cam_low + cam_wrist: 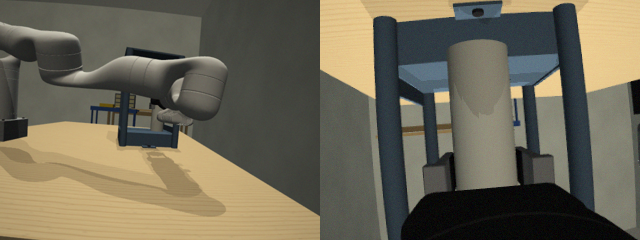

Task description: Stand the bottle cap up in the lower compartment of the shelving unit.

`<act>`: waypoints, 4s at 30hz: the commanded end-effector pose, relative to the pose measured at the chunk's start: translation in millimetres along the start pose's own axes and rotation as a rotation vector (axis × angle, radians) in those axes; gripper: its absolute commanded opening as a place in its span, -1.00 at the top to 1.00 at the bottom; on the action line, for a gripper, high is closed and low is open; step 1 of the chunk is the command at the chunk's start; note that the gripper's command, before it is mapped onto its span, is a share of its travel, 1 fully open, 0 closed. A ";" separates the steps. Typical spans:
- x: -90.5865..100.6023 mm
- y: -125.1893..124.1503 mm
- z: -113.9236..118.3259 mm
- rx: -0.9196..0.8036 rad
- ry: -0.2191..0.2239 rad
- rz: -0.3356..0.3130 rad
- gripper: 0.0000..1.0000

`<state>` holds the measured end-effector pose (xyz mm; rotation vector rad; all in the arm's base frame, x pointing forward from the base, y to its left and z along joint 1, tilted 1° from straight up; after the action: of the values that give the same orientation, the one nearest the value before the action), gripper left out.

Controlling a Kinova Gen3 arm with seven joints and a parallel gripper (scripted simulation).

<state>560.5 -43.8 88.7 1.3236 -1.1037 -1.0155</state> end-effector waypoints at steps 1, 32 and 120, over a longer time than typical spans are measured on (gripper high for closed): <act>-0.8 3.7 -1.0 0.013 0.007 -0.002 1.00; -39.6 4.1 1.6 0.012 0.008 -0.004 1.00; -136.0 4.1 3.3 0.009 0.007 -0.005 1.00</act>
<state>529.9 88.0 89.4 1.3439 -1.1049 -1.0034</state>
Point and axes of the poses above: the point where the finger pads meet when closed, its own x axis back along the fingers, its own z axis across the jaws, y = z × x, the point moved 3 cm from there along x, back along the fingers, and after that the axes turned 3 degrees about x, right-handed, at the moved point
